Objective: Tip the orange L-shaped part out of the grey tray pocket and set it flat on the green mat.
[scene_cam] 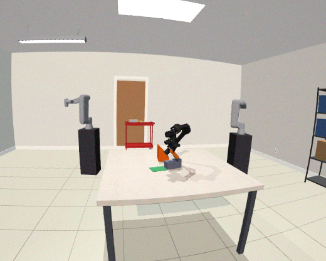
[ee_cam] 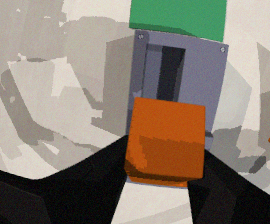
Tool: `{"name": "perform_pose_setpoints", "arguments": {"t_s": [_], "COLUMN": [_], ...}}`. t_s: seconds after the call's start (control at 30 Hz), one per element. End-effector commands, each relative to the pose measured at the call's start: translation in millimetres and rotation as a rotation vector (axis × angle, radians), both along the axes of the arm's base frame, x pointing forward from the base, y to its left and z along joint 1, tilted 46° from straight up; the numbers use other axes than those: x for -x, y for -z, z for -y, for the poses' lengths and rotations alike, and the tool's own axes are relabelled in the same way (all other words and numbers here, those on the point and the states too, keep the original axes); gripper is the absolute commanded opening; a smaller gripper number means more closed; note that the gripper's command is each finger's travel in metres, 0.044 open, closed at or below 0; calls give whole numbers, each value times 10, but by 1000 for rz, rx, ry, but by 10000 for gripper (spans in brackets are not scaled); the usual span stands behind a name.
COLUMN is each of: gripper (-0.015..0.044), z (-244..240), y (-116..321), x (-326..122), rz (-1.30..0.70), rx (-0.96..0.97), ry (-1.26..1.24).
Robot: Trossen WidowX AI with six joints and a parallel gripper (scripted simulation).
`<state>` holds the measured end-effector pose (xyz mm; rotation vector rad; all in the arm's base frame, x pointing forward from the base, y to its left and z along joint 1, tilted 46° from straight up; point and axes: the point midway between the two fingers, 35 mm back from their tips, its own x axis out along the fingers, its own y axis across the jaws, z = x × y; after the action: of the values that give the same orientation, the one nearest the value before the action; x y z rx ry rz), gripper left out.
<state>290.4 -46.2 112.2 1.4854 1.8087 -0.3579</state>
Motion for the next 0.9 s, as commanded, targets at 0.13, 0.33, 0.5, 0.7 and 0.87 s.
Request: {"name": "perform_pose_setpoints", "arguments": {"t_s": [0.13, 0.33, 0.5, 0.7, 0.87], "gripper": [0, 0, 0, 0, 0], "z": [202, 392, 552, 744, 895], "y": [243, 444, 608, 805, 958], "x": [-97, -179, -249, -331, -395], "rz": [-2, -1, 0, 1, 2], "rx": [4, 5, 6, 7, 8], "ry": [-5, -5, -5, -5, -5]}}
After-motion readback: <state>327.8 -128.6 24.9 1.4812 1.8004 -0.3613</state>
